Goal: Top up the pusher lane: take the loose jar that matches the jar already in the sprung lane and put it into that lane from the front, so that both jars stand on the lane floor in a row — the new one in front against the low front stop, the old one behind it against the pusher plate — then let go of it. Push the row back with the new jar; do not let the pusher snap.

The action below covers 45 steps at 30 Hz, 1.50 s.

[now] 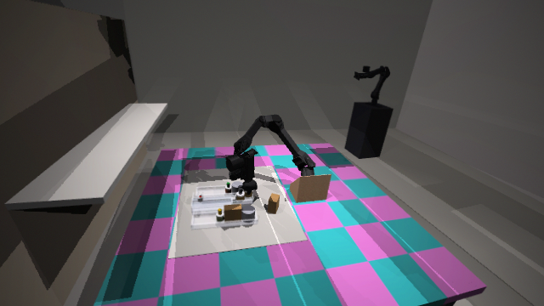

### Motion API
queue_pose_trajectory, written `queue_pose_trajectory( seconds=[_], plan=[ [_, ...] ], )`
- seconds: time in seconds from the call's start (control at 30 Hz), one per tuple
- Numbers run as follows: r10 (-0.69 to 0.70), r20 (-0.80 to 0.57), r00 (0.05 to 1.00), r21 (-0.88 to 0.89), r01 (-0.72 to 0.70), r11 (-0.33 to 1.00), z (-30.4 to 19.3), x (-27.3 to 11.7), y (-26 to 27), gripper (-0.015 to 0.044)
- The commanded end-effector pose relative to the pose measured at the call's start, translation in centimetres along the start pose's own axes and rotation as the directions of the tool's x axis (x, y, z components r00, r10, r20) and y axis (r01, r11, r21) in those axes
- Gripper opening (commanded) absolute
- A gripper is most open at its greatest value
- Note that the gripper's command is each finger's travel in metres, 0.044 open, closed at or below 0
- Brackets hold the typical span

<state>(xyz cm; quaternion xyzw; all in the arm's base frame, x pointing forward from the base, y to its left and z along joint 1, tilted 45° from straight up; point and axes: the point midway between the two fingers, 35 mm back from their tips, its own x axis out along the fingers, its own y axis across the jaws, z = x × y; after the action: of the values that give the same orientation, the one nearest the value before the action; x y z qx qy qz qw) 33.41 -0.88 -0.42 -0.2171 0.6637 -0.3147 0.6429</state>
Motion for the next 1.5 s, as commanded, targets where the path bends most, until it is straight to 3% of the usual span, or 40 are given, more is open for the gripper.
queue_pose_trajectory(
  seconds=[0.0,1.47],
  plan=[
    [-0.005,0.023,1.000,0.011,0.005,1.000,0.66,-0.23,-0.13,0.0000],
    [-0.005,0.023,1.000,0.012,0.005,1.000,1.15,-0.14,-0.14,0.0000]
  ],
)
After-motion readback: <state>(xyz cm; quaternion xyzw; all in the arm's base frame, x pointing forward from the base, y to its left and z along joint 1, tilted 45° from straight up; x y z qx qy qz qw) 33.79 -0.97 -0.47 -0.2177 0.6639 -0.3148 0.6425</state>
